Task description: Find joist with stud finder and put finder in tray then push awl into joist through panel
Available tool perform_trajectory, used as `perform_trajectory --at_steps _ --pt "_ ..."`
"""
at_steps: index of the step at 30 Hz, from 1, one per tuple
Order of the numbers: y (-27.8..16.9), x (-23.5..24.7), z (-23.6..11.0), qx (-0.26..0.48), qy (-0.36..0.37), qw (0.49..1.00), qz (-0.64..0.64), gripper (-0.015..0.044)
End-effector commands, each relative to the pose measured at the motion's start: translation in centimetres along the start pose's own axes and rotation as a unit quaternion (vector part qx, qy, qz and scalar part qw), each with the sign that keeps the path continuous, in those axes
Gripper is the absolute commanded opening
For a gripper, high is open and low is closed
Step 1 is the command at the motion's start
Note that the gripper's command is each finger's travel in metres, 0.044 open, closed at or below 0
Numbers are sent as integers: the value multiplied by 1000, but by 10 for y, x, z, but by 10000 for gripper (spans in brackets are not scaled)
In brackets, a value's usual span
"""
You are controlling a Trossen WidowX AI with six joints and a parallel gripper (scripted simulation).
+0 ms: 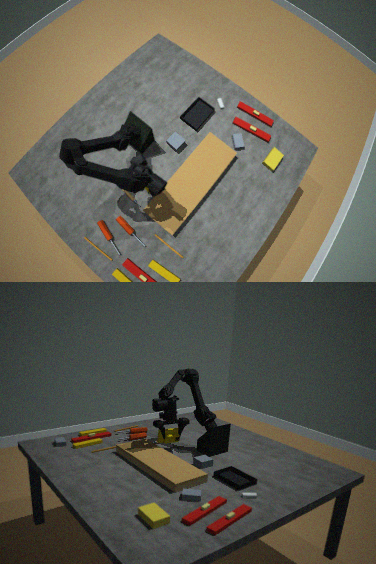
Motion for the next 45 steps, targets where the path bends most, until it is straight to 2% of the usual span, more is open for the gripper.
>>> perform_trajectory --at_steps 1,45 --pt "1 0 0 16 2 1000 -1 0" --pt "18 0 2 139 8 990 -3 0"
Point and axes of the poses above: the point midway between the two fingers, 35 mm back from their tips, its own z axis out along the fingers, its own x axis across the jaws, y = z × x, the point moved 4 cm from there along -z, back along the fingers, and after that the axes turned 1 degree about -z, right-handed, at the moved point
